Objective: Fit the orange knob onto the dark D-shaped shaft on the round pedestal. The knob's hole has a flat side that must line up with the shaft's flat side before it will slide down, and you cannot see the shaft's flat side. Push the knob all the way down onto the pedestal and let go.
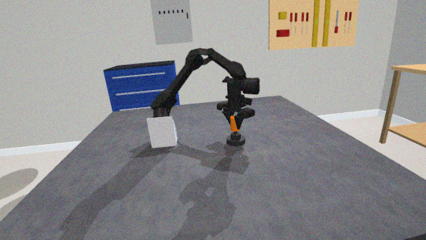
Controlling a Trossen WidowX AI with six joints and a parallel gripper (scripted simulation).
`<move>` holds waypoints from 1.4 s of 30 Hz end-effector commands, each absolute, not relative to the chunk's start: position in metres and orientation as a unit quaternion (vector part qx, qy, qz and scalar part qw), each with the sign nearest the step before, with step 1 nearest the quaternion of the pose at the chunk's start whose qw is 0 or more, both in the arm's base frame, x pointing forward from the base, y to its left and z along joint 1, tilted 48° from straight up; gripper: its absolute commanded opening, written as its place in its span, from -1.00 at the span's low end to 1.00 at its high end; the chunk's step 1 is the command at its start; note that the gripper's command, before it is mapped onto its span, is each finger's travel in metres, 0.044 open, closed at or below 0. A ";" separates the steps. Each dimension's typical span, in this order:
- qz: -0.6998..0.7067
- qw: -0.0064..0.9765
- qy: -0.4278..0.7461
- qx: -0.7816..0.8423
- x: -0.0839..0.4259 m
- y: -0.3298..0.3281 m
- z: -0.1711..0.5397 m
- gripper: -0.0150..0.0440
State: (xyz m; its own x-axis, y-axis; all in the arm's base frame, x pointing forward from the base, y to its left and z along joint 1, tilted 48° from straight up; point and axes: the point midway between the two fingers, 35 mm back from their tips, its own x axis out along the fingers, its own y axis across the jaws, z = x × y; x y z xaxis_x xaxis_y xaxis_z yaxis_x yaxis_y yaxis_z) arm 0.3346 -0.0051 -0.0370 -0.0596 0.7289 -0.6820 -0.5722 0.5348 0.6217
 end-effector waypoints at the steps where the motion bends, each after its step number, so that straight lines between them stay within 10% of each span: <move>1: 0.479 0.683 0.547 0.070 0.336 -0.007 -0.036 -0.49; 42: 0.533 0.687 0.494 -0.001 0.335 -0.005 -0.037 -0.49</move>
